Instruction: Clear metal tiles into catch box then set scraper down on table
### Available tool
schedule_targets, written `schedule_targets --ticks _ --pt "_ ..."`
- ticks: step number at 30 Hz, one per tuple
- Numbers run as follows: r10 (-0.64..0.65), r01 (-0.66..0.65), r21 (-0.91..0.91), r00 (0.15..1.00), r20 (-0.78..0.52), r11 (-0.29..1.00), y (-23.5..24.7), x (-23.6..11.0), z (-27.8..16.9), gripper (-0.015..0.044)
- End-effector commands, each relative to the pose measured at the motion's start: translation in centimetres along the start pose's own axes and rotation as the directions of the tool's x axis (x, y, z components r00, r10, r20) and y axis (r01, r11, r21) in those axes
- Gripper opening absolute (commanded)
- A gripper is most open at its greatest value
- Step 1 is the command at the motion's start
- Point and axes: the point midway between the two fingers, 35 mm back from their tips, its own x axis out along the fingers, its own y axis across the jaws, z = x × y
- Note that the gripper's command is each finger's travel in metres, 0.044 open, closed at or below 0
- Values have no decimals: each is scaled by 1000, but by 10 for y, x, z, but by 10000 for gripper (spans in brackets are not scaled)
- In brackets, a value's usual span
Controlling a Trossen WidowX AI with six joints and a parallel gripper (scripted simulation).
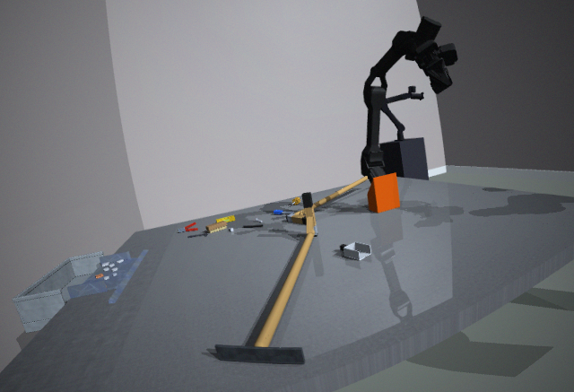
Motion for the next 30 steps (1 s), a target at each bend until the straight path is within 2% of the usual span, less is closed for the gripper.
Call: schedule_targets --ticks 1,30 --pt "-4 5 62 1000 -20 998 -11 -2 -16 0" --pt "-9 75 459 990 -144 885 -76 -18 -133 0"
